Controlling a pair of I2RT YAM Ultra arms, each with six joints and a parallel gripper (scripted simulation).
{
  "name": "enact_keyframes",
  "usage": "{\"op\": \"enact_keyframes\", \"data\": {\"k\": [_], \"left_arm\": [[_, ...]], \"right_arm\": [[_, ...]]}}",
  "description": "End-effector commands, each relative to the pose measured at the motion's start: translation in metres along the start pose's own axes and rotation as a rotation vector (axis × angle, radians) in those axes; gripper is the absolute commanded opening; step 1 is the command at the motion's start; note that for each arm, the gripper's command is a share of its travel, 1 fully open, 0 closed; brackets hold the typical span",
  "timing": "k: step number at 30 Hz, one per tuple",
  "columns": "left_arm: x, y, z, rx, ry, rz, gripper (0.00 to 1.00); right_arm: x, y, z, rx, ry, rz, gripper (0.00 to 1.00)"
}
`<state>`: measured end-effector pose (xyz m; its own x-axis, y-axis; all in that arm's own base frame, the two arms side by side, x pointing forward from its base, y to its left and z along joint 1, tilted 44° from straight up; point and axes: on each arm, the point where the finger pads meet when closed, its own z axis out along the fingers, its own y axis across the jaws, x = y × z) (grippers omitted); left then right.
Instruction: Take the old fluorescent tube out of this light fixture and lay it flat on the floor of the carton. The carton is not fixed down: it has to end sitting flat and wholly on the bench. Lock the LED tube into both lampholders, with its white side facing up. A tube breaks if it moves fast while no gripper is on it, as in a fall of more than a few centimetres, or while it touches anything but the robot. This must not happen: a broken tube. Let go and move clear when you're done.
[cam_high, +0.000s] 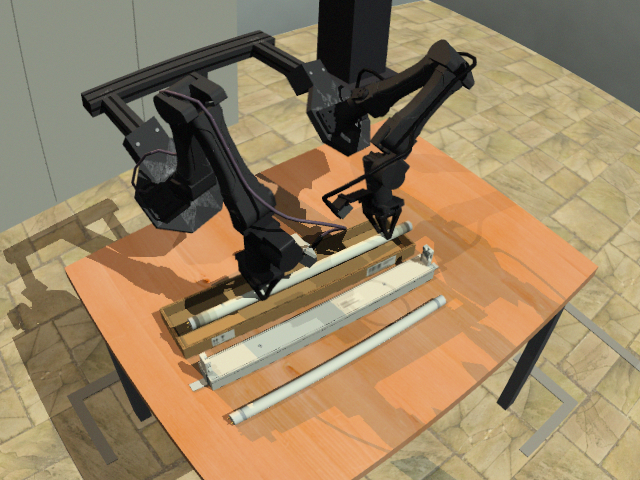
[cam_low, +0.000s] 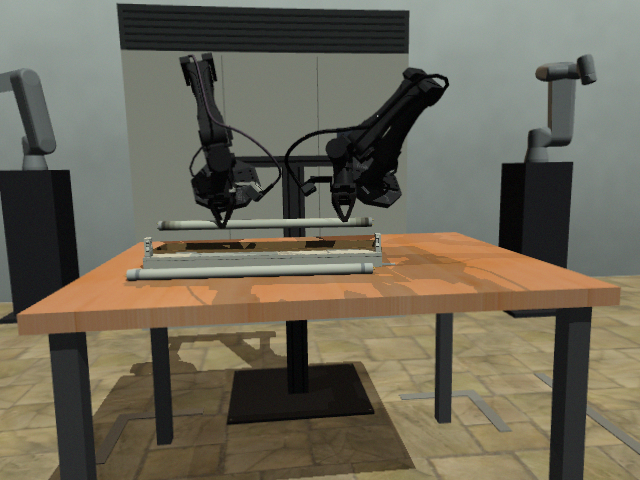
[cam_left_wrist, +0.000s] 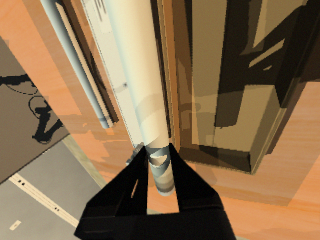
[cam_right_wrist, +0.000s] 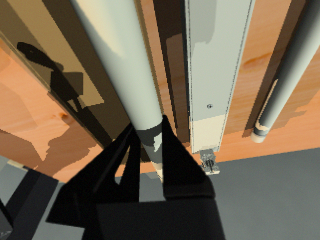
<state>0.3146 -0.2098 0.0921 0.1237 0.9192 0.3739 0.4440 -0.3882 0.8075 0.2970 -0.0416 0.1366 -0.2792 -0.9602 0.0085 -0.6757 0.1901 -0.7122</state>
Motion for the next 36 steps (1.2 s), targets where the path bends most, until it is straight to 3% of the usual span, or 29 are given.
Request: {"op": "enact_keyframes", "data": {"k": [1,13,19,22,36], "left_arm": [[-0.007,-0.002,-0.011,-0.026,-0.031,-0.019,0.11],[-0.007,-0.028,-0.02,-0.014,-0.038,0.006,0.11],[-0.018,-0.012,-0.017,-0.034,-0.051,-0.008,0.11],[-0.01,-0.044,-0.016,0.015,-0.038,0.04,0.11],[-0.008,-0.045,-0.022,-0.012,-0.033,0.0,0.11]], "right_arm": [[-0.005,0.005,-0.004,0.018,-0.022,0.006,0.11],[-0.007,0.032,-0.005,0.012,-0.034,0.005,0.11],[-0.011,0.01,-0.011,0.06,-0.046,0.011,0.11],[-0.009,0.034,-0.003,0.017,-0.039,0.004,0.11],[-0.005,0.051,-0.004,0.005,-0.02,0.011,0.11]]}}
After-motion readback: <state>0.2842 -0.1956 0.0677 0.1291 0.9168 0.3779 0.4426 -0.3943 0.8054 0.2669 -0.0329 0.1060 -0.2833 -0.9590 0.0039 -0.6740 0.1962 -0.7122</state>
